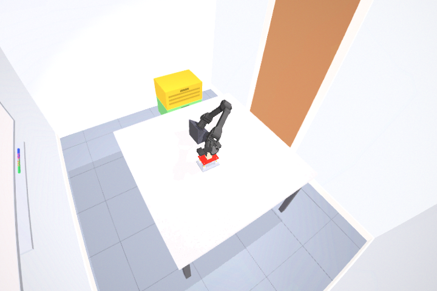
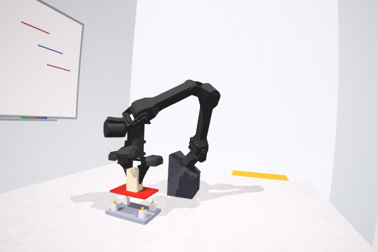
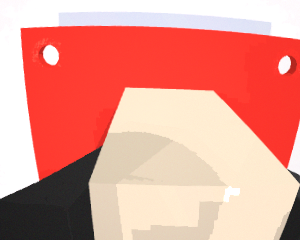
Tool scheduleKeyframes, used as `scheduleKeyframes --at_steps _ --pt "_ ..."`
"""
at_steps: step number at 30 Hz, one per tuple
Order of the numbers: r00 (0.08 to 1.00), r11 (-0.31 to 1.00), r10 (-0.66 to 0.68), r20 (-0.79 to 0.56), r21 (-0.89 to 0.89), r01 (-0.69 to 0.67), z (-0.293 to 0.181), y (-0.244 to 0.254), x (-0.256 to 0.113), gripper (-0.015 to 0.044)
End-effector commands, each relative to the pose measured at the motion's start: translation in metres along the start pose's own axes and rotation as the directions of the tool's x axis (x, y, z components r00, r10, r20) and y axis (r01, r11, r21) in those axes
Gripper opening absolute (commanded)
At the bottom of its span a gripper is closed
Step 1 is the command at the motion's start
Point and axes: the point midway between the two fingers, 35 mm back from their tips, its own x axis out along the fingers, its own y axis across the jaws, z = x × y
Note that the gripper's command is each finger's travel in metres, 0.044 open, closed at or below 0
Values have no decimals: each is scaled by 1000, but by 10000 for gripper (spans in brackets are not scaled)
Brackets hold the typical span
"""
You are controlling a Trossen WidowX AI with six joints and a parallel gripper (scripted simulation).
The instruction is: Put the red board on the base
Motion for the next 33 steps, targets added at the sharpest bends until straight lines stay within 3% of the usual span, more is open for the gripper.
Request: scheduleKeyframes --at_steps 1,33 --pt "1000 1000 0 3 4 0 1 -2 4 0" --pt "1000 1000 -3 0 0 3 1 -1 23 0"
